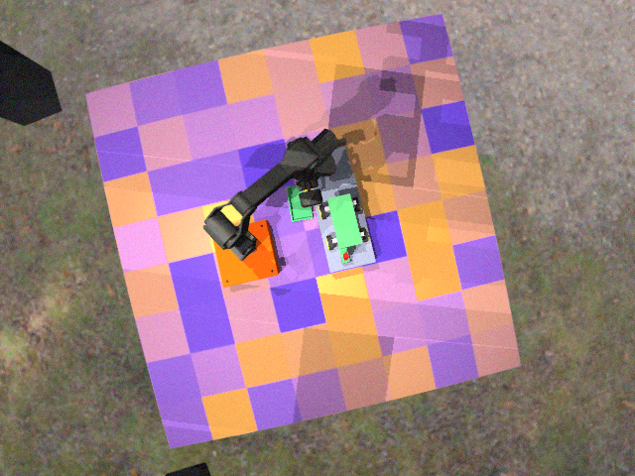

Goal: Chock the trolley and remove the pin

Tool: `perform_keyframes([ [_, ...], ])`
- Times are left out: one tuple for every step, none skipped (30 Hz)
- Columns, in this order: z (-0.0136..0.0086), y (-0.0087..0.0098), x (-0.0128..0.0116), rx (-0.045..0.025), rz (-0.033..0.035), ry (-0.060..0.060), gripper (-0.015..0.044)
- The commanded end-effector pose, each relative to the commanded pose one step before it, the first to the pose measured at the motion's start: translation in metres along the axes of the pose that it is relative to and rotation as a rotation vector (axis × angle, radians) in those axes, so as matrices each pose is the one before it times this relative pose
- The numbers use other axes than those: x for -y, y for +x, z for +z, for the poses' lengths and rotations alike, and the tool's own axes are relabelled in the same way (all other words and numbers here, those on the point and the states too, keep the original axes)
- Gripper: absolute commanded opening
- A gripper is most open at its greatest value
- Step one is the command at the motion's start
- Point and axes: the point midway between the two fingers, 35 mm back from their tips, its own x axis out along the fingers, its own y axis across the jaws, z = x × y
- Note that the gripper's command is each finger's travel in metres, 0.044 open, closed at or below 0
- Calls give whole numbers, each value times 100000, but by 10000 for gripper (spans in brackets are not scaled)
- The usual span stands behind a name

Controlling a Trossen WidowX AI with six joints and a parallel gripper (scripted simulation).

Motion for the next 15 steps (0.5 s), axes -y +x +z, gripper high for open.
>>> perform_keyframes([
  [72, -101, -203, 316, -3477, 706, 0],
  [0, 0, 0, 0, 0, 0, 0],
  [75, 17, -10, 6, 0, 0, 0],
  [226, 52, -30, 18, 1, 1, 0],
  [240, 57, -30, 19, 1, 1, 0],
  [341, 84, -40, 27, 1, 1, 0],
  [305, 61, -32, 24, 1, 1, 0],
  [258, 54, -25, 20, 1, 1, 0],
  [293, 50, -35, 23, 1, 1, 0],
  [236, 42, -27, 19, 1, 1, 0],
  [247, 44, -26, 19, 1, 1, 0],
  [201, 37, -20, 16, 1, 1, 0],
  [240, 33, -24, 19, 1, 1, 0],
  [228, 33, -21, 18, 1, 1, 0],
  [83, 7, -10, 6, 0, 0, 0],
])
